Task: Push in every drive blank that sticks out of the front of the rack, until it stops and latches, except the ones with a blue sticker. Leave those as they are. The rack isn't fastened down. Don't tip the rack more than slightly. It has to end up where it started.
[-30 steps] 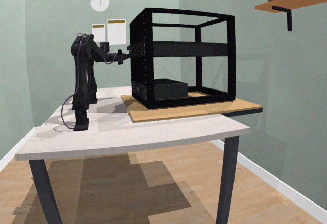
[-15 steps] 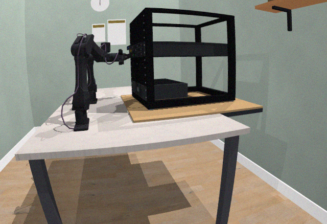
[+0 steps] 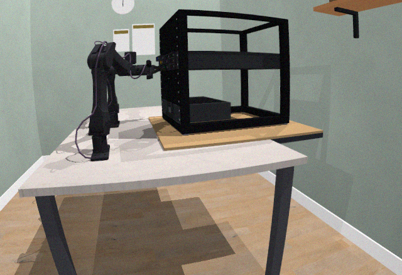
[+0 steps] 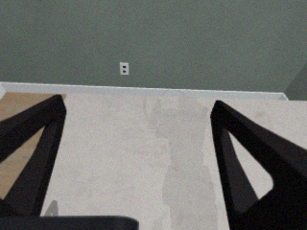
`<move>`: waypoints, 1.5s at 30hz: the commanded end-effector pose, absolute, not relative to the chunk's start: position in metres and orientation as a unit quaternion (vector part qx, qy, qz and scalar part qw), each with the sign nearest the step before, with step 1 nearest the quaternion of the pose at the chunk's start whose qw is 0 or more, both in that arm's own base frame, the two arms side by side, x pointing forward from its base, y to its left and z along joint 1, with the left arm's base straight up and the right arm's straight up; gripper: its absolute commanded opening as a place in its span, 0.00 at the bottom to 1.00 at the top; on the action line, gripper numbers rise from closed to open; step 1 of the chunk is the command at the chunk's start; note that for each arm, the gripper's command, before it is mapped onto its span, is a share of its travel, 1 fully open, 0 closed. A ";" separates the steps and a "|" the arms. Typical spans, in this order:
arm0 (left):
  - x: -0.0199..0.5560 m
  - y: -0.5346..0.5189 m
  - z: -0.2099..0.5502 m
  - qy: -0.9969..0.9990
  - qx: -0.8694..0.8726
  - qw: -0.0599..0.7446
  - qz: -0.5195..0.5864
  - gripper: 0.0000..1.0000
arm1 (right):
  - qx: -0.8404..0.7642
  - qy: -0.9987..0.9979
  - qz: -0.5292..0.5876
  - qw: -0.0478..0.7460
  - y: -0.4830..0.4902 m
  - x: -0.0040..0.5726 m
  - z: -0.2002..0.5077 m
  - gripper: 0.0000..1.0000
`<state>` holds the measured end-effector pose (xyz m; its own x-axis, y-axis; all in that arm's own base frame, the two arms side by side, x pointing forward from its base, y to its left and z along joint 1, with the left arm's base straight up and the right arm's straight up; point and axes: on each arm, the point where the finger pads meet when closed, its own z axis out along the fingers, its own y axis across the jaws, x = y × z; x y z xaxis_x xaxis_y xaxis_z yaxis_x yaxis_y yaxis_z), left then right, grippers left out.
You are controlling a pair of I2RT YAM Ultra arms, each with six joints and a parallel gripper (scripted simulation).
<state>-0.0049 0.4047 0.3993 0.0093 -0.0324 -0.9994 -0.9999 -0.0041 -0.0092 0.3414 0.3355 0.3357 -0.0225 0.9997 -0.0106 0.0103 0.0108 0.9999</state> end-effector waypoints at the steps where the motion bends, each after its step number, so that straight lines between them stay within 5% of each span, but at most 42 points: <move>1: -0.008 0.398 0.416 0.495 -0.505 0.495 0.505 1.00 | 0.495 0.502 0.508 0.495 0.334 0.347 0.353 0.00; 45: -0.008 0.398 0.416 0.495 -0.505 0.495 0.505 1.00 | 0.497 0.497 0.509 0.497 0.331 0.354 0.357 0.00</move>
